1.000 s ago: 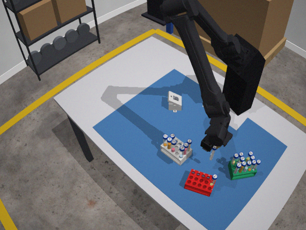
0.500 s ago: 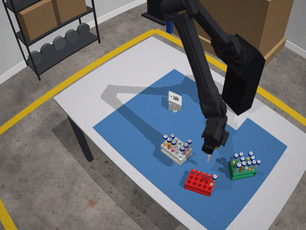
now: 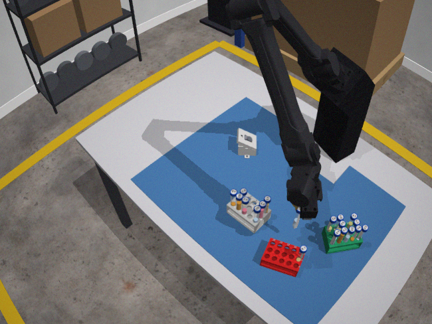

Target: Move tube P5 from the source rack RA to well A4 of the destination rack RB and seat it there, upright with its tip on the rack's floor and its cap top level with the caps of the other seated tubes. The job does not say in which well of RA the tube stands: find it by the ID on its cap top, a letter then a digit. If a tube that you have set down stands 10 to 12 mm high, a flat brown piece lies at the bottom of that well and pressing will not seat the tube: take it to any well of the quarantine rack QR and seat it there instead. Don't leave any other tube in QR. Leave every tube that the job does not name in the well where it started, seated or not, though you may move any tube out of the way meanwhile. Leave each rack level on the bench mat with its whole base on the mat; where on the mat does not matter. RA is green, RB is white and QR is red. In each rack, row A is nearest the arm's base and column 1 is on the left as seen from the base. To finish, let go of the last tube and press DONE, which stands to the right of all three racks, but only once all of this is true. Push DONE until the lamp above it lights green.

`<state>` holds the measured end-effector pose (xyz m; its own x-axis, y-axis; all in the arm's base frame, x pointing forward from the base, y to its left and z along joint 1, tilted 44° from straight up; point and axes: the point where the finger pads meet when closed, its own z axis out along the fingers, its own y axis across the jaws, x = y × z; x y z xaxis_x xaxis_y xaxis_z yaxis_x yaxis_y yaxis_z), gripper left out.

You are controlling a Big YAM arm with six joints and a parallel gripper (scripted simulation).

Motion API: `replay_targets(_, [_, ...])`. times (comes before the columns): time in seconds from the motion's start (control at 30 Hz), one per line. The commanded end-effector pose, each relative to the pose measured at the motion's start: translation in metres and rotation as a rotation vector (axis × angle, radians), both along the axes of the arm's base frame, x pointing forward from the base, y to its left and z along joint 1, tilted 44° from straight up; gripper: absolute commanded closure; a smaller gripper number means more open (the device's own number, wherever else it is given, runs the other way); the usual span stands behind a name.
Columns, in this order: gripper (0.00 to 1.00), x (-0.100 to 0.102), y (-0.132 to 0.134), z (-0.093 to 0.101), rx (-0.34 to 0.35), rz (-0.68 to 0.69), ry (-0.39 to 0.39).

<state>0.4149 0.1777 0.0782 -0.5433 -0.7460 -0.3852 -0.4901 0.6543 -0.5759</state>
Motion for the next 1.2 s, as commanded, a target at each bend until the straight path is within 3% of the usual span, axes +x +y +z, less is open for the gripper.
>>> replay_targets(0.0, [1.00,0.004,0.004,0.006,-0.106,0.125,0.008])
replay_targets(0.23, [1.00,0.004,0.004,0.006,-0.266,0.293,0.036])
replay_targets(0.37, [1.00,0.004,0.004,0.006,-0.292,0.320,0.041])
replay_targets(0.4, [1.00,0.003,0.016,0.004,-0.300,0.337,0.046])
replay_targets(0.8, [1.00,0.002,0.056,-0.003,-0.286,0.323,0.045])
replay_targets(0.87, [1.00,0.002,0.056,-0.003,-0.286,0.323,0.045])
replay_targets(0.9, [1.00,0.011,0.046,0.014,-0.265,0.289,0.018])
replay_targets(1.03, [1.00,0.008,0.060,0.002,-0.284,0.319,0.046])
replay_targets(1.17, [1.00,0.013,0.062,0.005,-0.284,0.316,0.046])
